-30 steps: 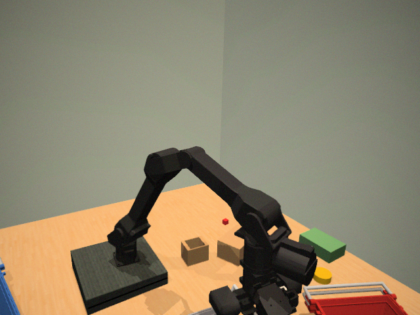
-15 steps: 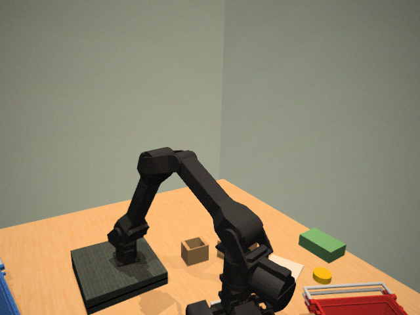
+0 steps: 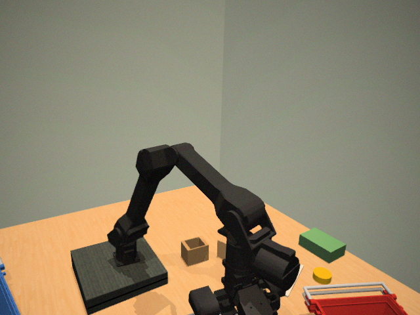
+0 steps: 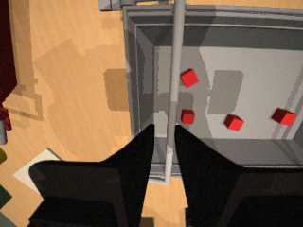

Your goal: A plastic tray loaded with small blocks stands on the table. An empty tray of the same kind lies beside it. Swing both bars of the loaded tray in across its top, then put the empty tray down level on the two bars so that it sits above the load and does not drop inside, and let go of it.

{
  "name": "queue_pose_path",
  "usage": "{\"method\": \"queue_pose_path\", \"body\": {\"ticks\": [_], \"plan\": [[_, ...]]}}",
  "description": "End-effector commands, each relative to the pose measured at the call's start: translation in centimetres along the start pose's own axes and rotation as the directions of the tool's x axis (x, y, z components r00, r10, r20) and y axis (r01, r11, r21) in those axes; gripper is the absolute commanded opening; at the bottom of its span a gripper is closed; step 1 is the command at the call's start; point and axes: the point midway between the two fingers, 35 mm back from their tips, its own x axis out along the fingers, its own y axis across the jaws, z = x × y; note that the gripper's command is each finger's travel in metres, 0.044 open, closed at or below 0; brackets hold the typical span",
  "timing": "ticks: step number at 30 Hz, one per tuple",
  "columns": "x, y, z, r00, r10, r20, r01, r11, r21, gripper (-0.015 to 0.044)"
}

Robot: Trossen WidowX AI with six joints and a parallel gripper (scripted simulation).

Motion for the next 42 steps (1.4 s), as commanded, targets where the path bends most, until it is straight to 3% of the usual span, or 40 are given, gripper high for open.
{"method": "queue_pose_path", "body": {"ticks": [1, 13, 17, 42], "plan": [[0.08, -0.01, 0.03, 1.000, 0.000, -0.001, 0.000, 1.000, 0.001, 0.0082], [0.08, -0.01, 0.03, 1.000, 0.000, -0.001, 0.000, 1.000, 0.001, 0.0082], [0.08, -0.01, 0.03, 1.000, 0.000, -0.001, 0.000, 1.000, 0.001, 0.0000], [0.01, 0.00, 0.00, 1.000, 0.000, 0.000, 0.000, 1.000, 0.000, 0.0000]]}}
